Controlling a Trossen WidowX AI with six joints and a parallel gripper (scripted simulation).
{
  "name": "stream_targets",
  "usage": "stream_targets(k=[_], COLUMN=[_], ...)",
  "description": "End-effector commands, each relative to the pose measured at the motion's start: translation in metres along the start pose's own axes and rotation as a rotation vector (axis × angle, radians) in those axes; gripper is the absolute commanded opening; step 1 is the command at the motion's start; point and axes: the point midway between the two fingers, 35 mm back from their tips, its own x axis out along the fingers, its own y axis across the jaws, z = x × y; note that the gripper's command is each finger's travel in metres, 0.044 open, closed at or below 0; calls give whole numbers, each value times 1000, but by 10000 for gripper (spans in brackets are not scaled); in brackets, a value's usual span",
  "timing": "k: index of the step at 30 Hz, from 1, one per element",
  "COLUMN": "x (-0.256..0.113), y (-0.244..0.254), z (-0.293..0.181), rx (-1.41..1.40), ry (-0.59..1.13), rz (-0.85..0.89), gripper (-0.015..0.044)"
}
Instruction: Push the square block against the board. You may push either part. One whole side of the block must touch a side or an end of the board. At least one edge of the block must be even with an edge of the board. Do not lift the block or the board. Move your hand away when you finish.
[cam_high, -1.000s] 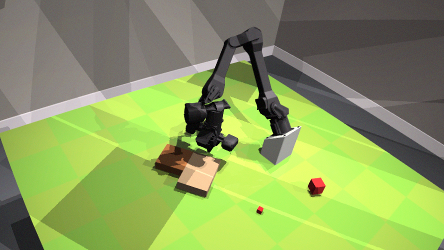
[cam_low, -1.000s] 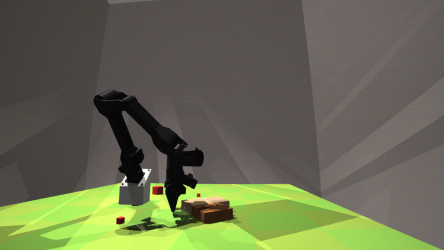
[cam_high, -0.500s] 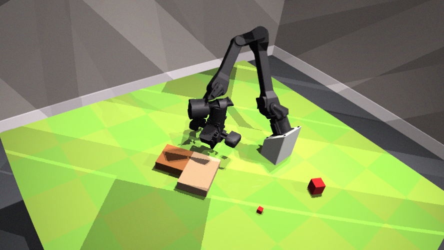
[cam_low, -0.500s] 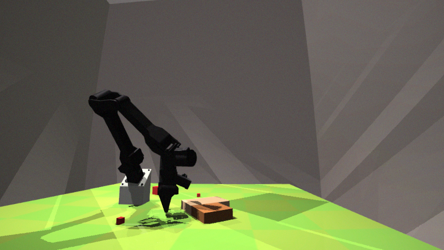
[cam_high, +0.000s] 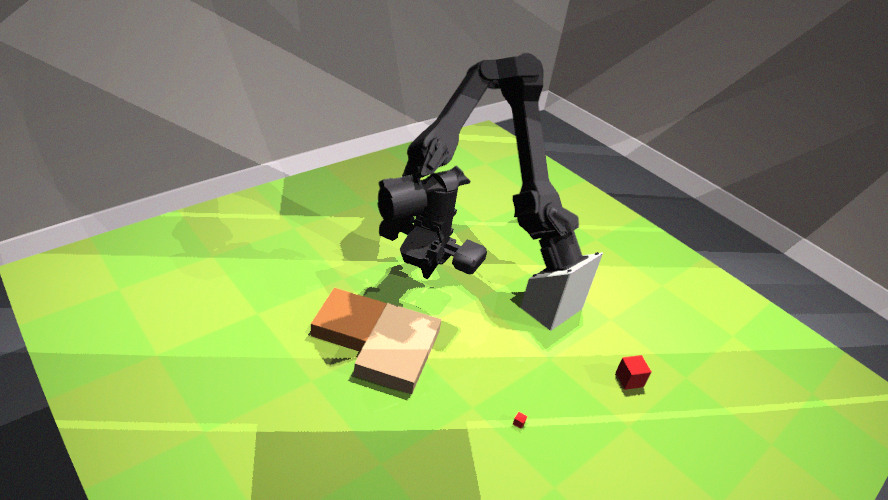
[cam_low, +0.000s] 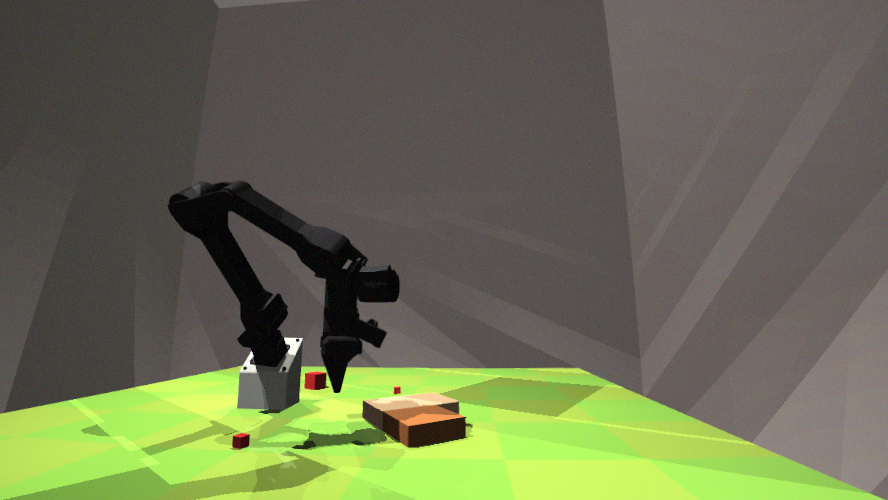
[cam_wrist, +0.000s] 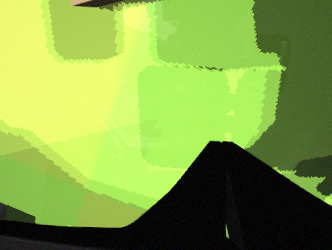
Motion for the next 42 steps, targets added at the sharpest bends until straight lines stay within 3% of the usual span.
stream_targets(k=[1, 7, 13, 42], x=[-3, 0, 52, 53], y=[0, 1, 1, -1], z=[29, 37, 35, 3], rx=[2, 3, 2, 1], ry=[-5, -5, -4, -3], rz=[-1, -1, -5, -4], gripper=[0, 0, 0, 0])
